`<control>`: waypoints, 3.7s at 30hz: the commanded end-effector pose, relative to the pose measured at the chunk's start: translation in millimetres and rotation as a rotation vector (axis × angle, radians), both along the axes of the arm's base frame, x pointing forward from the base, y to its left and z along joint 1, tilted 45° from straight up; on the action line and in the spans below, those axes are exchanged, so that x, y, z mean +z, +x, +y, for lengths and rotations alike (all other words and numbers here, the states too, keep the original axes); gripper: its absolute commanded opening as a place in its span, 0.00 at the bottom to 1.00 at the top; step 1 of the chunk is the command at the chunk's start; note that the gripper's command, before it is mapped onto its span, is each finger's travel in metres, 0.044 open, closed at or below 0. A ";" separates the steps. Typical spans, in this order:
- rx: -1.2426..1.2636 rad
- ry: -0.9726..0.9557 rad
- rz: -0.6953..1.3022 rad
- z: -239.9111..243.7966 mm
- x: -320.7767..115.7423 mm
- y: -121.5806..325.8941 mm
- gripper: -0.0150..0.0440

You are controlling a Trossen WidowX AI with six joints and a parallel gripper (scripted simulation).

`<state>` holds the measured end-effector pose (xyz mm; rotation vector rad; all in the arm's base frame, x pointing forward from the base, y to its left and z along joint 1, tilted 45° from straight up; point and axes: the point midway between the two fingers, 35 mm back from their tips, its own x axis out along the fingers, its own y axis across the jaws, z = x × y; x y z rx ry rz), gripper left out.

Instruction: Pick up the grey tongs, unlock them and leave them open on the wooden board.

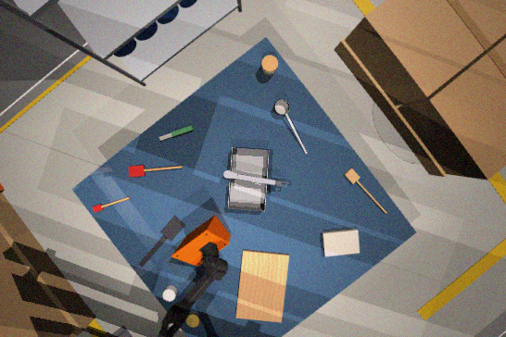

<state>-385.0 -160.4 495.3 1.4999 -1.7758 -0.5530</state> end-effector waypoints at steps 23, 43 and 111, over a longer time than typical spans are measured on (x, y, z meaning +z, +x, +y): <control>-0.008 -0.176 0.213 10.5 81.2 94.5 0.69; 0.009 -0.303 0.351 18.8 114.1 158.6 0.69; 0.641 -0.659 1.524 126.0 -59.5 749.7 0.69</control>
